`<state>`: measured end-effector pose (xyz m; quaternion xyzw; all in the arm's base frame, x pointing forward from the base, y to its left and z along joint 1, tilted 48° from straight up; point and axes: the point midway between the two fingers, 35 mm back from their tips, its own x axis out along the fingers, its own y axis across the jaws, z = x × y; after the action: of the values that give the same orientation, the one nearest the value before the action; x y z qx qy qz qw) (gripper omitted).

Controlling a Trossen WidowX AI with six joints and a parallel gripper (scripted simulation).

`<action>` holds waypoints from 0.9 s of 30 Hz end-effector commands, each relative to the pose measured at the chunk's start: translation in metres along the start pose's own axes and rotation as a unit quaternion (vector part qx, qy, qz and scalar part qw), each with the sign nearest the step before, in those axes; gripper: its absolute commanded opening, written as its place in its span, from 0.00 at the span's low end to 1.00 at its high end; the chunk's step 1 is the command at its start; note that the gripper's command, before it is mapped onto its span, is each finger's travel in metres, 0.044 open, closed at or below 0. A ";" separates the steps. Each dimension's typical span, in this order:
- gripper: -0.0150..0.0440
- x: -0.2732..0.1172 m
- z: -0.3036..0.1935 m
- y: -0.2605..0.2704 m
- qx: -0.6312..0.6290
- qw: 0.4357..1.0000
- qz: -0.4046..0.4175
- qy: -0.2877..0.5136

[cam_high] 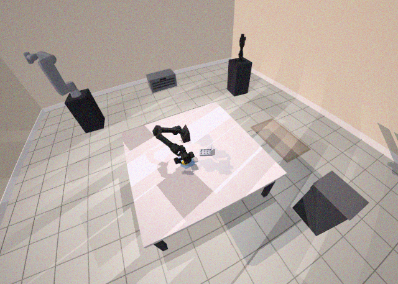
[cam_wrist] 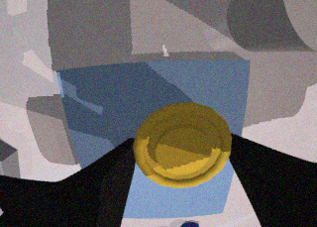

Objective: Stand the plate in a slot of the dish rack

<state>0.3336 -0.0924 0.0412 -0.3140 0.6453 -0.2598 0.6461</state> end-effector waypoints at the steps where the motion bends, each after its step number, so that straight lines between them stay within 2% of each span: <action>1: 0.50 -0.010 0.003 0.001 -0.001 1.000 0.001 -0.002; 7: 0.25 -0.040 0.010 0.004 -0.002 1.000 0.006 -0.006; 27: 0.25 -0.130 0.018 0.006 -0.005 1.000 0.008 -0.014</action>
<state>0.3475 0.0005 0.1191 -0.3151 0.6372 -0.2469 0.6586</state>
